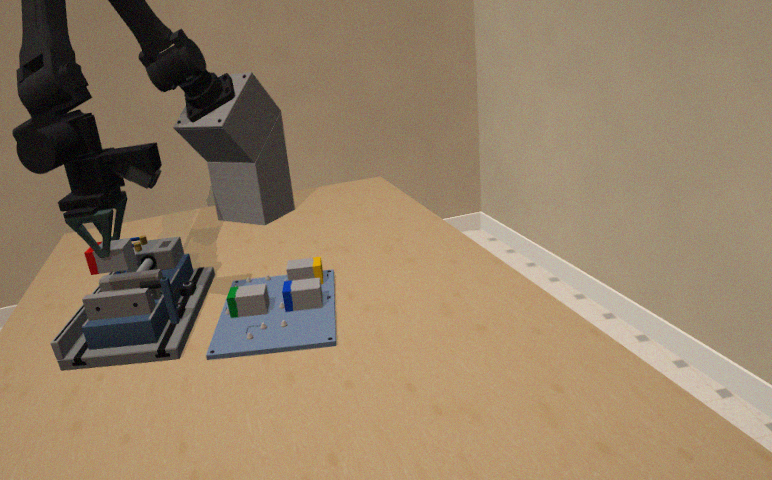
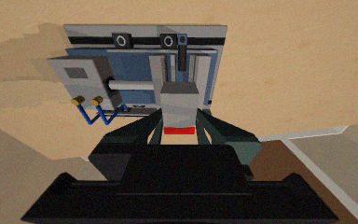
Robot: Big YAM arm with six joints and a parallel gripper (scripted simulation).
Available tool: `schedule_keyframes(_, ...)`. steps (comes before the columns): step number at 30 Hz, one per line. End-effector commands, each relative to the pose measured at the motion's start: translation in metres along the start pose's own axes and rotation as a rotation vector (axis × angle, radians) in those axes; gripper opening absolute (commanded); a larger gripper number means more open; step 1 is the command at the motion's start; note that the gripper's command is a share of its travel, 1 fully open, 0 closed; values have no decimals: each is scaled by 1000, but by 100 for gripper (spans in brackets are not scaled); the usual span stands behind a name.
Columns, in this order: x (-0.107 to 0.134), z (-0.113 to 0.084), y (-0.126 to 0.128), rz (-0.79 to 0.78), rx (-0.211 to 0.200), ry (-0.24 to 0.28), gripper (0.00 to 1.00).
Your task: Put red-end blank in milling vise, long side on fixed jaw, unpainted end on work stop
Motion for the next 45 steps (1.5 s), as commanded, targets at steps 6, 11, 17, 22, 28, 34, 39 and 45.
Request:
schedule_keyframes(6,12,-30,-28,40,71,-6,0)
schedule_keyframes(11,12,-30,-28,40,71,-6,0)
schedule_keyframes(17,12,-30,-28,40,71,-6,0)
schedule_keyframes(22,12,-30,-28,40,71,-5,0)
schedule_keyframes(28,12,-29,-28,40,71,-5,0)
schedule_keyframes(34,12,-27,-33,49,93,-7,0)
schedule_keyframes(39,13,-25,-33,47,93,-7,0)
schedule_keyframes(45,11,-21,-33,35,94,-9,0)
Point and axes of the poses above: the point where the finger pads meet when closed, its own z axis out along the fingers, its own y axis across the jaws, x = y × z, the point moved 5 cm from there along -z, back along the fingers, and after that the axes turned 15 degrees about z, right-handed, at the moved point
